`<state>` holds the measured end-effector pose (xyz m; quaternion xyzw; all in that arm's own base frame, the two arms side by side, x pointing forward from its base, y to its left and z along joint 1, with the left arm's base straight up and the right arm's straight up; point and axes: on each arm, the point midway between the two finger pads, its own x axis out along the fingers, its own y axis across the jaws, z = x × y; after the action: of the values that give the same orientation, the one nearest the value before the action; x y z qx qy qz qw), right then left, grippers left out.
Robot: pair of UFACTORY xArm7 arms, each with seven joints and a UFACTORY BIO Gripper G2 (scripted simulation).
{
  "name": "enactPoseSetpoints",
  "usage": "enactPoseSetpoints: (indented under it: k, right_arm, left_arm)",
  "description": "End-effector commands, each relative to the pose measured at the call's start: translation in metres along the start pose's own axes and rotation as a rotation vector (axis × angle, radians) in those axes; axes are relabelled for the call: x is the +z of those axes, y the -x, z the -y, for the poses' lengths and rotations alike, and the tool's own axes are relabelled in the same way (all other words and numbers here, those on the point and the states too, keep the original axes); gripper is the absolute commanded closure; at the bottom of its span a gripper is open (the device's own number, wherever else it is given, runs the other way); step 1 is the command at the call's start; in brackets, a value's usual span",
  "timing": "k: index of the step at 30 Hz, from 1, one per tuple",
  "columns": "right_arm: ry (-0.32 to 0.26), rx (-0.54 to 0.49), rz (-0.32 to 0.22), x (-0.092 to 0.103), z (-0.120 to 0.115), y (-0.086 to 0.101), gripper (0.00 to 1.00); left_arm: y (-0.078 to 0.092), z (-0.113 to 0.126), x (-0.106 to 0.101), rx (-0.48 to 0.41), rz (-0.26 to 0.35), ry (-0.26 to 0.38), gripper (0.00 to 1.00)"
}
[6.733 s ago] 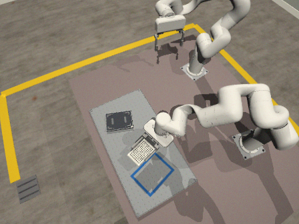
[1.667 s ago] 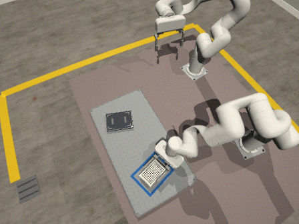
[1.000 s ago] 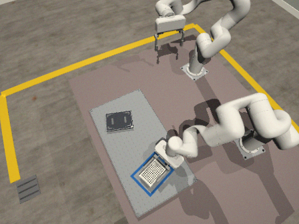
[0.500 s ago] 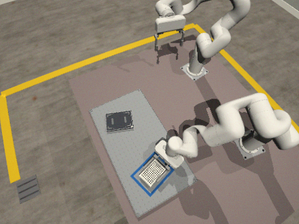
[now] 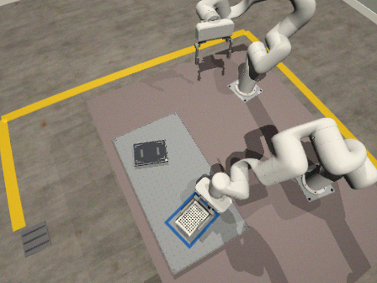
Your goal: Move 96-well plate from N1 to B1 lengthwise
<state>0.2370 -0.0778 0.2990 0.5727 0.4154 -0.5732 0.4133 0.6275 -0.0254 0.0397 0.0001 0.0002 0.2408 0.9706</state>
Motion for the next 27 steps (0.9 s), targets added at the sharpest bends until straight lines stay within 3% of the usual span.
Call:
enactPoseSetpoints:
  k: [1,27]
  right_arm:
    - [0.0,0.003,0.001,0.0003,-0.0005,0.001,0.0]
    - [0.0,0.003,0.001,0.0003,-0.0005,0.001,0.0]
  left_arm:
    - [-0.0011,0.001,0.0016,0.0,0.004,0.003,1.0]
    - [-0.0011,0.001,-0.0021,0.0,0.004,0.003,1.0]
